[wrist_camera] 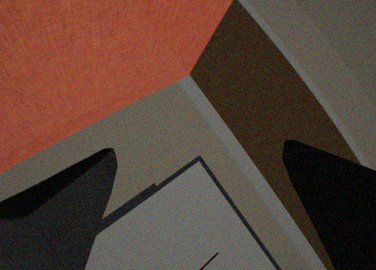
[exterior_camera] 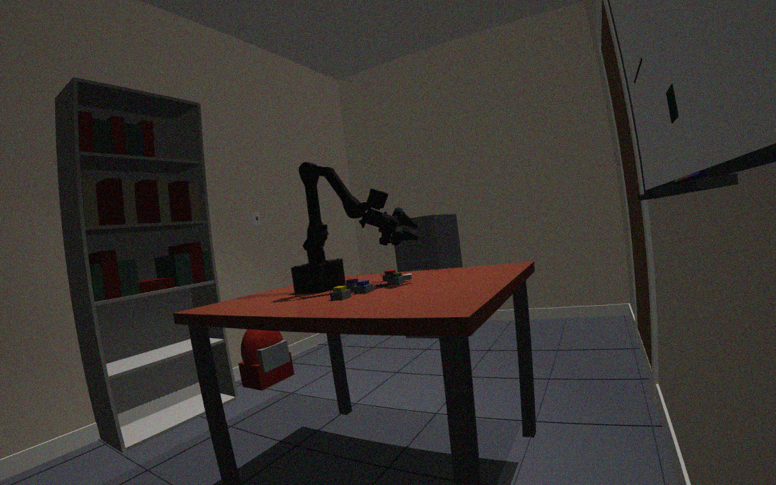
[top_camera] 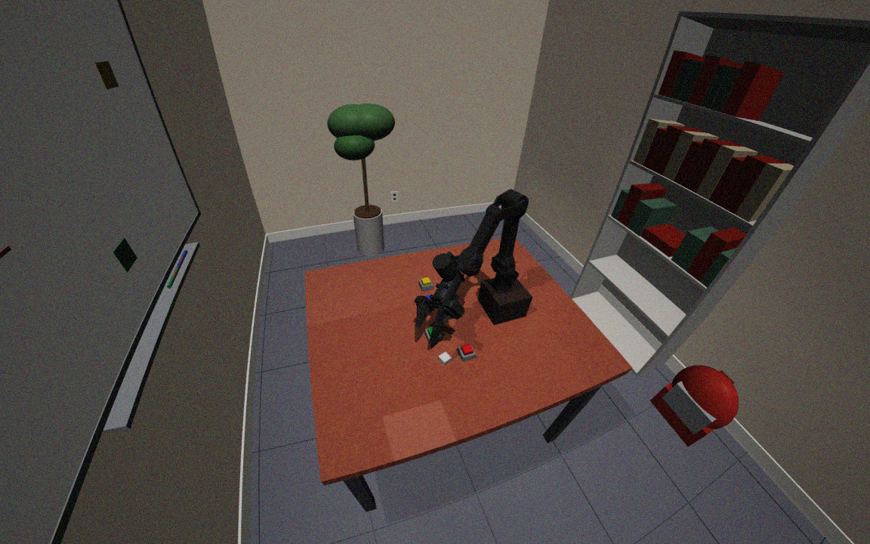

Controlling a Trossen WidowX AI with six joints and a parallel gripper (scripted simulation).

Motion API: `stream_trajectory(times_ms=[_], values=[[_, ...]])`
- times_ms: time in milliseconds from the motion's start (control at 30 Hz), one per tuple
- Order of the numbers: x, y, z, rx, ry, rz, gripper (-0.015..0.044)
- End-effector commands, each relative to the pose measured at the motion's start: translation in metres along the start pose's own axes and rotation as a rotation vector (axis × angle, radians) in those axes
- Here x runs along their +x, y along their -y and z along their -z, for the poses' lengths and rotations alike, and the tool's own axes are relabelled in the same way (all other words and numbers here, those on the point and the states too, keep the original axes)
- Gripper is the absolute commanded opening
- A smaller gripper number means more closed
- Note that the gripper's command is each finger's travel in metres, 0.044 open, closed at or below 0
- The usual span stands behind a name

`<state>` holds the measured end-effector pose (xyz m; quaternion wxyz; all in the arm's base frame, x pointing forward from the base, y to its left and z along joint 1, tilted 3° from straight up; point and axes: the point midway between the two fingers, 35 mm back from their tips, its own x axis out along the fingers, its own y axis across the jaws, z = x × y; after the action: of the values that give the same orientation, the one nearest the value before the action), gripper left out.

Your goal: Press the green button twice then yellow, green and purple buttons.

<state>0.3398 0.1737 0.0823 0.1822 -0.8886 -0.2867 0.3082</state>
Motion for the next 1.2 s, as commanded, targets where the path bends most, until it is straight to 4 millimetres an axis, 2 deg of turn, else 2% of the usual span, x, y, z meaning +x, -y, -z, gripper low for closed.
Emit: stream_trajectory(times_ms=[0, 67, 333, 500, 633, 900, 1167], values=[[0.0, -0.001, 0.0, 0.018, 0.004, -0.004, 0.04], [0.003, -0.006, -0.002, 0.161, 0.033, -0.039, 0.04], [0.011, -0.033, -0.014, 1.017, 0.11, -0.332, 0.04], [0.005, -0.045, -0.022, 1.517, 0.048, -0.569, 0.04], [-0.004, -0.053, -0.028, 1.886, -0.08, -0.776, 0.04], [-0.023, -0.059, -0.033, 2.271, -0.351, -1.043, 0.04], [-0.046, -0.061, -0.034, 2.57, -0.76, -1.257, 0.04]])
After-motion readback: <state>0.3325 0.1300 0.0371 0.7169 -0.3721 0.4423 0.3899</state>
